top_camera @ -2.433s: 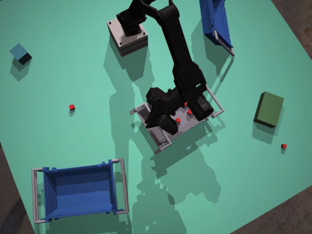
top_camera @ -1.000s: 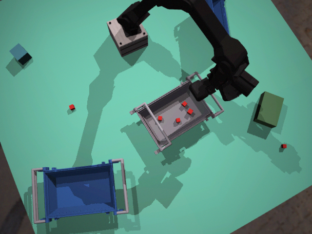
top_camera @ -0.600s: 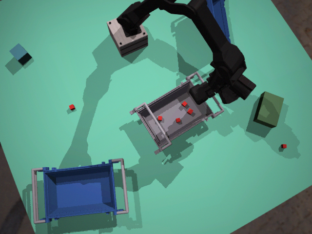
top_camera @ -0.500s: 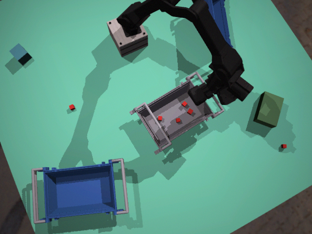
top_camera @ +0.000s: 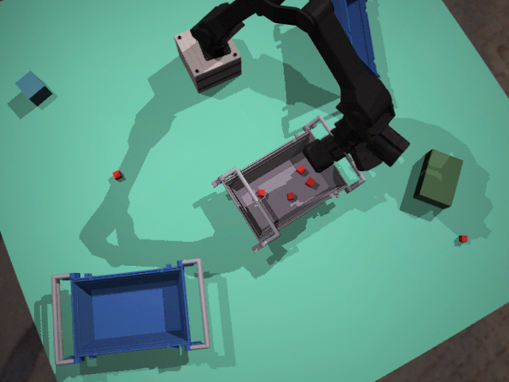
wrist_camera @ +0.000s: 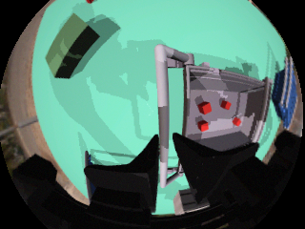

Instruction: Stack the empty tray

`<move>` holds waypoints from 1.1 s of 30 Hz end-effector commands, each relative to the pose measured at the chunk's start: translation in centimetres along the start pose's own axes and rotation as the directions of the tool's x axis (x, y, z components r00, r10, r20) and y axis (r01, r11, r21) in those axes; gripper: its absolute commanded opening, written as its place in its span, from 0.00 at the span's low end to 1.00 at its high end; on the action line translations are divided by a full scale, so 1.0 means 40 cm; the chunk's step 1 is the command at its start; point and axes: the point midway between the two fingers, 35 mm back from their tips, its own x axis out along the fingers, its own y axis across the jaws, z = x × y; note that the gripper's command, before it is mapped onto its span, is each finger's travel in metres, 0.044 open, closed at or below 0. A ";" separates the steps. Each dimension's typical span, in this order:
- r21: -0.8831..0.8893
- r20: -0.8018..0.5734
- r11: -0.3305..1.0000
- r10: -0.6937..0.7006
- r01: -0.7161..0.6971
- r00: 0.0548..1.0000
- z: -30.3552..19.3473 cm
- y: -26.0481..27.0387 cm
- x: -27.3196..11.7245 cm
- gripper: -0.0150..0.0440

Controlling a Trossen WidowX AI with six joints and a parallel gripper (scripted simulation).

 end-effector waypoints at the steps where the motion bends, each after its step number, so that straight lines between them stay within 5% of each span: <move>1: 0.009 0.006 1.000 -0.012 0.012 1.000 0.005 -0.045 -0.025 0.41; 20: 0.009 0.006 1.000 -0.016 0.016 1.000 0.004 -0.165 0.024 0.41; 33: 0.009 0.006 1.000 -0.016 0.016 1.000 0.006 -0.153 -0.091 0.41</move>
